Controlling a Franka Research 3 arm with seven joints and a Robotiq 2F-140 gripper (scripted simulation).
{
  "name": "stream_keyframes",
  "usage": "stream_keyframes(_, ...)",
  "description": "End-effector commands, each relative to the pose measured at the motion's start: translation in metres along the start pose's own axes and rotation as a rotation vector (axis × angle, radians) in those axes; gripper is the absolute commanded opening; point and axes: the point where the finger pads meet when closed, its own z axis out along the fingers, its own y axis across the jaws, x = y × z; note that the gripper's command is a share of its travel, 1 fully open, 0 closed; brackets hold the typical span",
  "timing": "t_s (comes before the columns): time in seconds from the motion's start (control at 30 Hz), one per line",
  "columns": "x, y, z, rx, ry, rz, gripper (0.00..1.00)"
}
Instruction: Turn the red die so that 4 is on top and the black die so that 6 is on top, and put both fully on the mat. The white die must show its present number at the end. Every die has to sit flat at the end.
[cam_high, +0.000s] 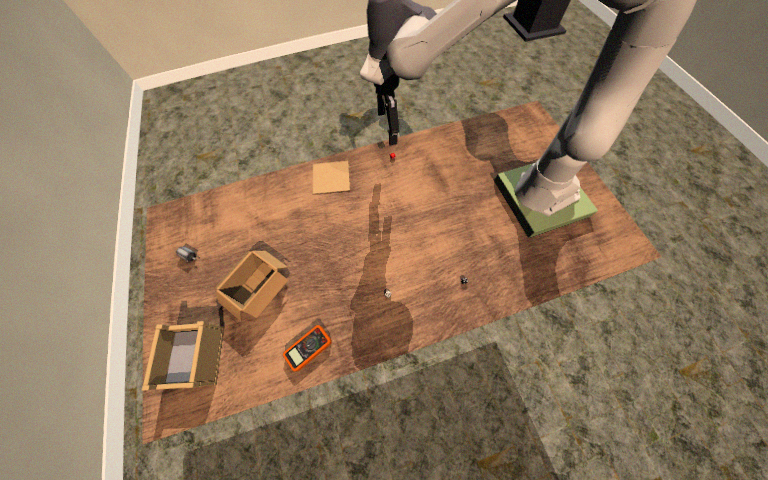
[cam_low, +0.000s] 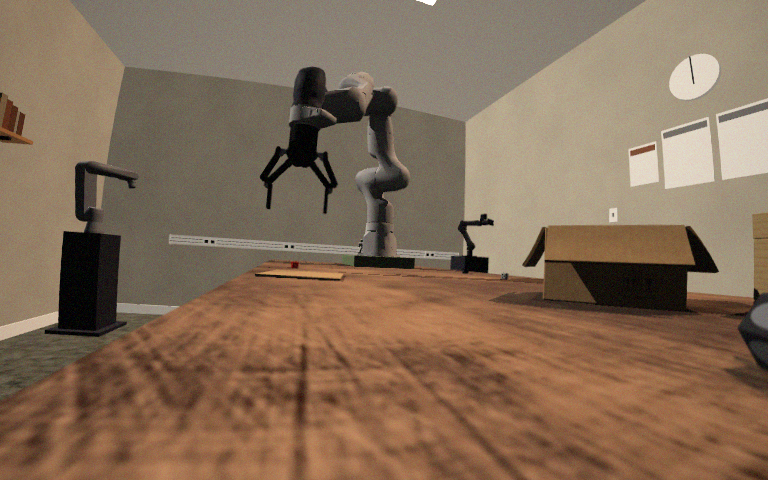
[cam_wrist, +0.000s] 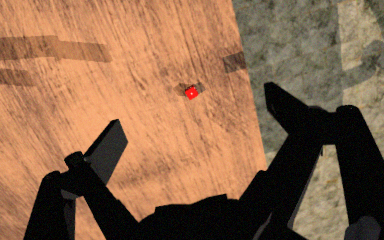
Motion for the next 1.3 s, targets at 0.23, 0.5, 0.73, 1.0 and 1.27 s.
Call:
stream_keyframes(0.23,0.001,-0.002,0.0,0.008,0.005,-0.06,1.0)
stream_keyframes(0.5,0.001,-0.002,0.0,0.008,0.005,-0.06,1.0)
stream_keyframes(0.73,0.001,-0.002,0.0,0.008,0.005,-0.06,1.0)
stream_keyframes(1.0,0.001,-0.002,0.0,0.008,0.005,-0.06,1.0)
stream_keyframes(1.27,0.001,-0.001,0.017,0.005,0.002,-0.058,1.0)
